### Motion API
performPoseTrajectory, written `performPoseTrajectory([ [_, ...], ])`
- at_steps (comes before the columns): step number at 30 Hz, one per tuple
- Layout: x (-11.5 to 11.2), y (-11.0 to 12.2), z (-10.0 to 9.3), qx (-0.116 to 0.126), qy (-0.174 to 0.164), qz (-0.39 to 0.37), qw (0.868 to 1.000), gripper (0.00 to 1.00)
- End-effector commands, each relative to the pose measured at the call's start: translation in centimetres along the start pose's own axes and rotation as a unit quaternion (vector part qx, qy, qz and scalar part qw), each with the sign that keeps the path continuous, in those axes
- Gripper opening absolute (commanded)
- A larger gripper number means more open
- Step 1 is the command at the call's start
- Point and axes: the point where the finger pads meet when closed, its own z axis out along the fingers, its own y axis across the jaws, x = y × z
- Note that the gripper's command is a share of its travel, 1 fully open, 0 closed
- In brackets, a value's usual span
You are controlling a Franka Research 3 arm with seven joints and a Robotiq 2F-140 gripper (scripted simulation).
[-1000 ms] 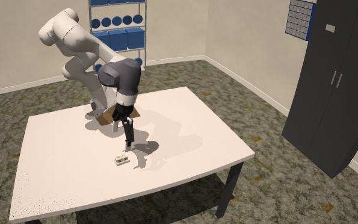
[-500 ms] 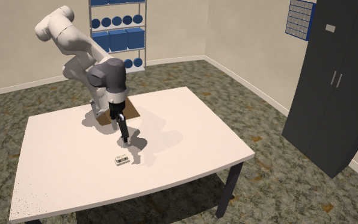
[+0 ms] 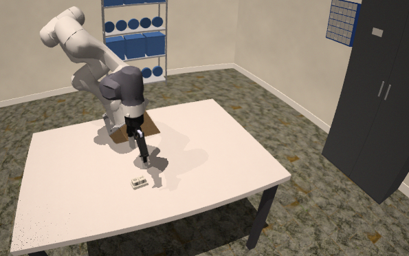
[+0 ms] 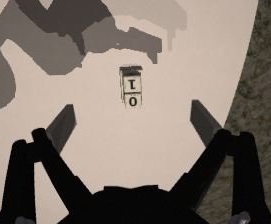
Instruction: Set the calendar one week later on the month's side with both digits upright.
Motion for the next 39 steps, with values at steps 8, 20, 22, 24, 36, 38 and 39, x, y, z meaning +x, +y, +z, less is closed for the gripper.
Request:
performPoseTrajectory([
  [8,0.0,0.1,0.0,-0.002,0.003,-0.002,1.000,1.00],
  [20,0.0,-0.3,3.1,0.003,0.005,-0.005,1.000,0.28],
  [22,0.0,-0.3,3.1,0.003,0.005,-0.005,1.000,0.28],
  [24,0.0,-0.3,3.1,0.003,0.005,-0.005,1.000,0.28],
  [36,0.0,-0.3,3.1,0.003,0.005,-0.005,1.000,0.28],
  [38,0.0,-0.3,3.1,0.003,0.005,-0.005,1.000,0.28],
  [39,0.0,-0.3,3.1,0.003,0.005,-0.005,1.000,0.28],
])
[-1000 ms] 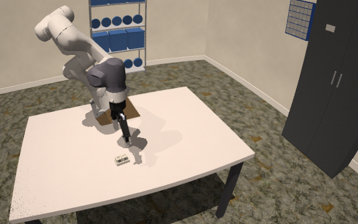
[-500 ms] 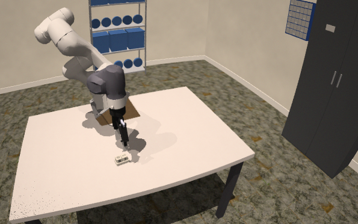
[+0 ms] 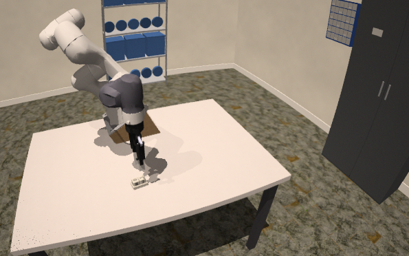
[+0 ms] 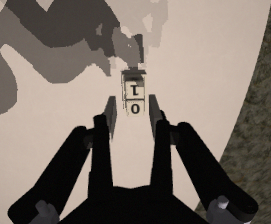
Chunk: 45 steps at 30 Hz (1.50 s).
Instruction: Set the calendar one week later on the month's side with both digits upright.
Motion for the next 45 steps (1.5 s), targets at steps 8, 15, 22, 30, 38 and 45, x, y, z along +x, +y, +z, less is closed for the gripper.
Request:
performPoseTrajectory([
  [8,0.0,0.1,0.1,-0.001,0.001,0.003,1.000,0.28],
  [15,0.0,0.1,0.1,-0.001,0.001,0.004,1.000,0.28],
  [22,0.0,0.1,0.2,-0.001,0.000,0.004,1.000,0.28],
  [30,0.0,0.1,0.8,-0.002,-0.001,0.004,1.000,0.28],
  [38,0.0,0.2,1.5,-0.002,-0.001,0.004,1.000,0.28],
  [45,-0.1,0.2,2.7,-0.002,-0.001,0.004,1.000,0.28],
])
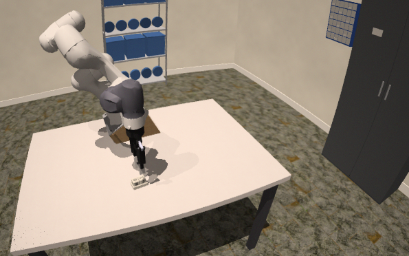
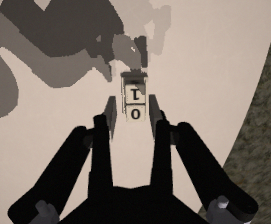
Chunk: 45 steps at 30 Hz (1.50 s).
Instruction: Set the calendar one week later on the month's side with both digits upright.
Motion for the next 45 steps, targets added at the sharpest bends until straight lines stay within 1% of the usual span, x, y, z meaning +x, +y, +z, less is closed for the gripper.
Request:
performPoseTrajectory([
  [1,0.0,0.2,0.6,-0.003,0.001,0.008,1.000,0.28],
  [8,0.0,0.3,1.7,-0.003,0.001,0.008,1.000,0.28],
  [22,0.0,0.3,3.0,-0.003,0.001,0.008,1.000,0.28],
  [45,0.0,0.4,3.2,-0.003,0.001,0.008,1.000,0.28],
])
